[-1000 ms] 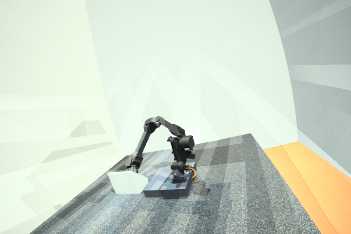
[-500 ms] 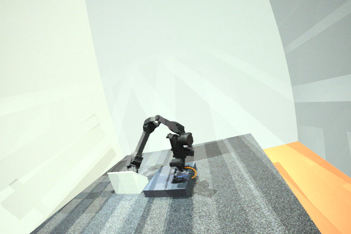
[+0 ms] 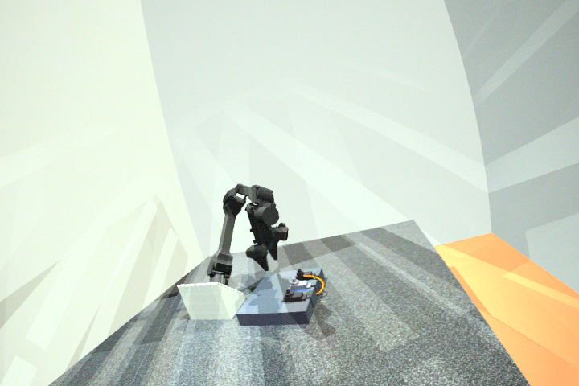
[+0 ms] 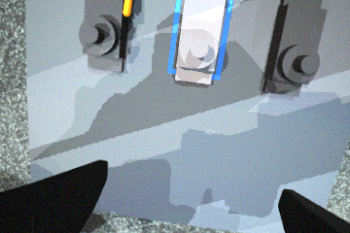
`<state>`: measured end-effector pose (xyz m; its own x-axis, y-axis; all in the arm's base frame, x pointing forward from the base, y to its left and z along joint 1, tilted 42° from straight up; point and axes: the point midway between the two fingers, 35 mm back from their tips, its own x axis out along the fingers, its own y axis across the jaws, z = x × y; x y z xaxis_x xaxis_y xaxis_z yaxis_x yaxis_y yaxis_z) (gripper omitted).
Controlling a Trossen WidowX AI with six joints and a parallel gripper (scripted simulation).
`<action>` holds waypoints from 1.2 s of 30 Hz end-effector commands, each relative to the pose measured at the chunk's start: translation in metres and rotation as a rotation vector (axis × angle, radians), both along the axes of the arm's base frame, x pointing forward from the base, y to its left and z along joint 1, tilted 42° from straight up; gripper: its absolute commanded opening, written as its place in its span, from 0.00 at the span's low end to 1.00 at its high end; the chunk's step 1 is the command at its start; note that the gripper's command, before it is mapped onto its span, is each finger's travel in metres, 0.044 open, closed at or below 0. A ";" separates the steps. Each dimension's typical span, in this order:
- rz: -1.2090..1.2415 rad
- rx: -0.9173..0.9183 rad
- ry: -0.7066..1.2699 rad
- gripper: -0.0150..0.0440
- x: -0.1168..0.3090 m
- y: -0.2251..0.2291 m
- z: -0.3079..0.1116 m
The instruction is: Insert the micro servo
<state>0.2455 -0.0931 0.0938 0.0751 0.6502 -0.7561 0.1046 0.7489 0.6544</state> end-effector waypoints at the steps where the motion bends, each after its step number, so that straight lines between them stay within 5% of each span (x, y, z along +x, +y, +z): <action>1: 0.017 0.003 -0.004 1.00 -0.017 0.002 0.007; 36: -0.064 -0.020 0.005 1.00 -0.016 -0.030 0.036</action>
<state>0.2304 -0.1229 0.1299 0.1174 0.6274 -0.7698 0.1514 0.7548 0.6383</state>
